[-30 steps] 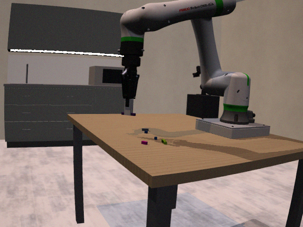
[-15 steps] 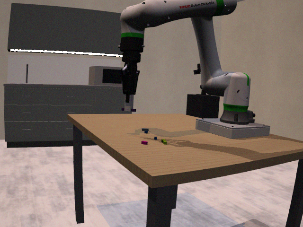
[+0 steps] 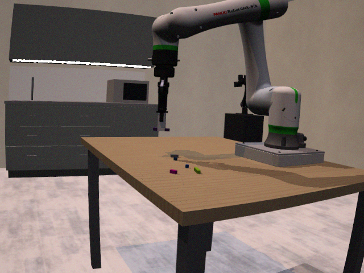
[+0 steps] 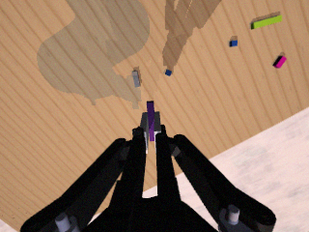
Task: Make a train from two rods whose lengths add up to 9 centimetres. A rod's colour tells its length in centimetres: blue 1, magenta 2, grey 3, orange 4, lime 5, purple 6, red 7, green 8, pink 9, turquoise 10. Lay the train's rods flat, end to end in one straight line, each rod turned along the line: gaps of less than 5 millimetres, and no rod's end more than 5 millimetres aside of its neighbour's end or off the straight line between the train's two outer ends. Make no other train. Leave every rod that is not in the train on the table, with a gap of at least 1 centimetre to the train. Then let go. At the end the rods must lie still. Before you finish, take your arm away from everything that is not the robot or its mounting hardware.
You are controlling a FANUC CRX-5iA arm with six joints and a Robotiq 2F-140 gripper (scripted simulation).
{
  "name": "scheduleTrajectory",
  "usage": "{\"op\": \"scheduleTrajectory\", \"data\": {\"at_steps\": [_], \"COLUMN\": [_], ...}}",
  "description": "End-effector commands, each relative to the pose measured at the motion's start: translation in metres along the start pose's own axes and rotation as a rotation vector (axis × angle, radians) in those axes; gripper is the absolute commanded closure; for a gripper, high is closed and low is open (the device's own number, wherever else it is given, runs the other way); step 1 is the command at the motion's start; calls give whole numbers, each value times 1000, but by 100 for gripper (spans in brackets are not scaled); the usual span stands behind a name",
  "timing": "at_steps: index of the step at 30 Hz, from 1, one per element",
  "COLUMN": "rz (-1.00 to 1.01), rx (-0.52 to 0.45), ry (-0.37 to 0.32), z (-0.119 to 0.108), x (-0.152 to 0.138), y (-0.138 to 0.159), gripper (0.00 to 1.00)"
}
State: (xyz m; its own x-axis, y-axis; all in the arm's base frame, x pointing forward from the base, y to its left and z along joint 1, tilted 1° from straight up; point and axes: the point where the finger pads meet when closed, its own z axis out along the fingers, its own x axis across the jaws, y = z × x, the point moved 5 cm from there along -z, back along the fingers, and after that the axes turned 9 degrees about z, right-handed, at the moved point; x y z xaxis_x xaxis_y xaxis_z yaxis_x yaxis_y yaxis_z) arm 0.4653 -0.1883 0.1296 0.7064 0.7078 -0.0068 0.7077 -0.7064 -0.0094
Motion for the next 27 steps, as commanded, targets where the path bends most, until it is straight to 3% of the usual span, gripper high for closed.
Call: {"op": "scheduleTrajectory", "data": {"at_steps": [1, 16, 27], "rz": [-92, -92, -92], "rx": [2, 2, 2], "ry": [15, 15, 15], "z": [0, 1, 22], "x": [-27, -27, -26], "y": [0, 0, 0], "gripper": [97, 97, 97]}}
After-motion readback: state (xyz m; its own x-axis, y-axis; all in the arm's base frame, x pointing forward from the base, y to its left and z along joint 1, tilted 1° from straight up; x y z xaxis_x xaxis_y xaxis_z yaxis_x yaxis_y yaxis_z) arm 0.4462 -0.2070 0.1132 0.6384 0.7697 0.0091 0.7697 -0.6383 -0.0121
